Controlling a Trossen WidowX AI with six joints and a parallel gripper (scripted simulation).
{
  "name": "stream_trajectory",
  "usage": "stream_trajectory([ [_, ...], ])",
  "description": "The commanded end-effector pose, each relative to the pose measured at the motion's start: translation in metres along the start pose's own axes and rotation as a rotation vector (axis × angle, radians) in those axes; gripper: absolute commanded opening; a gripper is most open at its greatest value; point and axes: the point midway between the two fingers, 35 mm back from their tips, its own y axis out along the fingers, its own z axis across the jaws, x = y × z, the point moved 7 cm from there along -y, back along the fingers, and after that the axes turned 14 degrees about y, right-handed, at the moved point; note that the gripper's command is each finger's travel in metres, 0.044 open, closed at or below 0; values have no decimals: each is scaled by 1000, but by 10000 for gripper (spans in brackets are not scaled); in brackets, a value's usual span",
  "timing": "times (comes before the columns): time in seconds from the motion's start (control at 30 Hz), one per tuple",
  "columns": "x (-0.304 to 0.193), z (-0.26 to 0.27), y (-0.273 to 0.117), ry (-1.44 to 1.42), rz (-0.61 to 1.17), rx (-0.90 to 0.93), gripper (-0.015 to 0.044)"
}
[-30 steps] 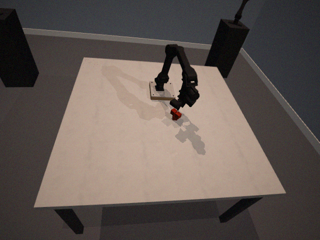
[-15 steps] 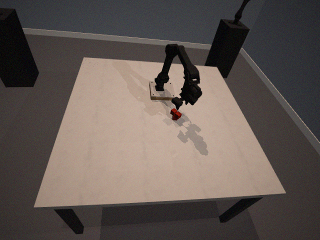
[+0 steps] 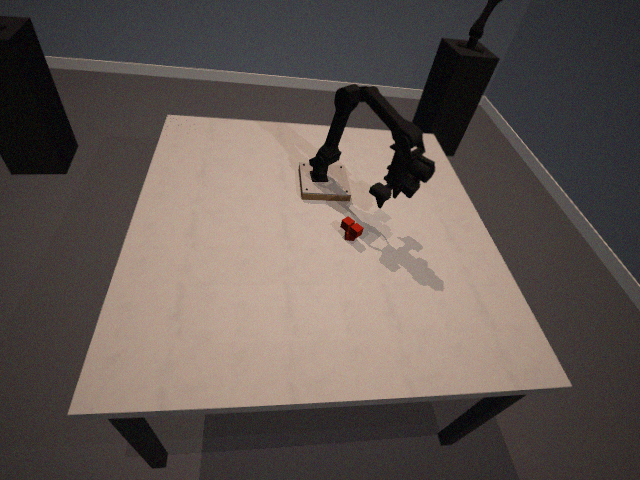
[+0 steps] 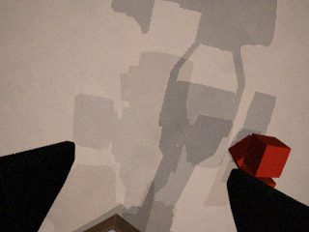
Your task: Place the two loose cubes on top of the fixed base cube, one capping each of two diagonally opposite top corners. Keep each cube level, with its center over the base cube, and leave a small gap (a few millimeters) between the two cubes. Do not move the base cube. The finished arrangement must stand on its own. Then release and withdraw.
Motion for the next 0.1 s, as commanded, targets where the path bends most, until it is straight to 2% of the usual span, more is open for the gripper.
stream_trajectory([
  [0.0, -1, 1, 0, 4, 3, -2, 400],
  [0.07, -1, 1, 0, 4, 3, -2, 400],
])
